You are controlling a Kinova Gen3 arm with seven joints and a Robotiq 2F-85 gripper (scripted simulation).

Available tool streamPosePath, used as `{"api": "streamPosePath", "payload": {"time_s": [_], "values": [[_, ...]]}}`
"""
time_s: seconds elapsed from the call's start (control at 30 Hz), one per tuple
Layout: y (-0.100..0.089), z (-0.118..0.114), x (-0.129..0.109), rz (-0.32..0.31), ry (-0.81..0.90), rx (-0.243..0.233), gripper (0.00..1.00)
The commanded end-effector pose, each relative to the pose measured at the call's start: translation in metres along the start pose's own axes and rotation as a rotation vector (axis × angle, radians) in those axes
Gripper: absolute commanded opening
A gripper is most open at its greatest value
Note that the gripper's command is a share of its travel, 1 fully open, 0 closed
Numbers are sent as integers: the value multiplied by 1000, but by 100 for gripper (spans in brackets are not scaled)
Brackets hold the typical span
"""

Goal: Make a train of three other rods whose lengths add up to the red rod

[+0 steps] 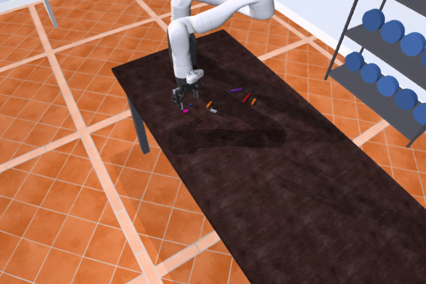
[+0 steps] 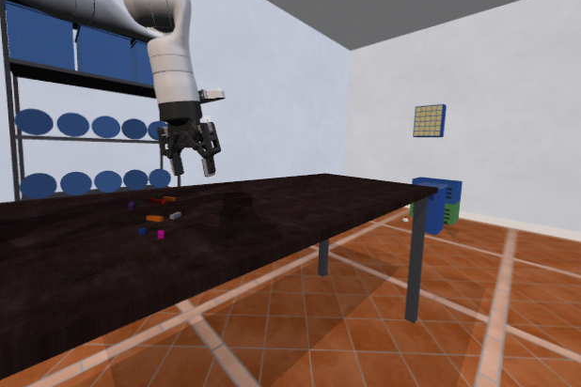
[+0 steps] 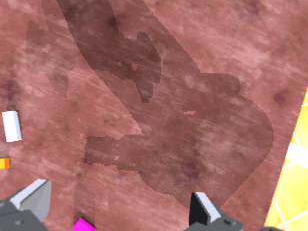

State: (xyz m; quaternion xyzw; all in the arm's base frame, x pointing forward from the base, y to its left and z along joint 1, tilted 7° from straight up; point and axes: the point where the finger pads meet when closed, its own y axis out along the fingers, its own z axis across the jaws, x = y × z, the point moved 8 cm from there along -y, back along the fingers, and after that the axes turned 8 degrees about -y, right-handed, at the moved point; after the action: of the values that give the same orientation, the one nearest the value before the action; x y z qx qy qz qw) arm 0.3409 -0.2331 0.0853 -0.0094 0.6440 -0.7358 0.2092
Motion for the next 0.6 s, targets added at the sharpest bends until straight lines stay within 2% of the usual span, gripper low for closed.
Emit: {"api": "streamPosePath", "payload": {"time_s": [0.0,0.57], "values": [[-5,-9,4,-14,-52,-15,100],[-11,-16,9,-30,-87,-18,100]]}}
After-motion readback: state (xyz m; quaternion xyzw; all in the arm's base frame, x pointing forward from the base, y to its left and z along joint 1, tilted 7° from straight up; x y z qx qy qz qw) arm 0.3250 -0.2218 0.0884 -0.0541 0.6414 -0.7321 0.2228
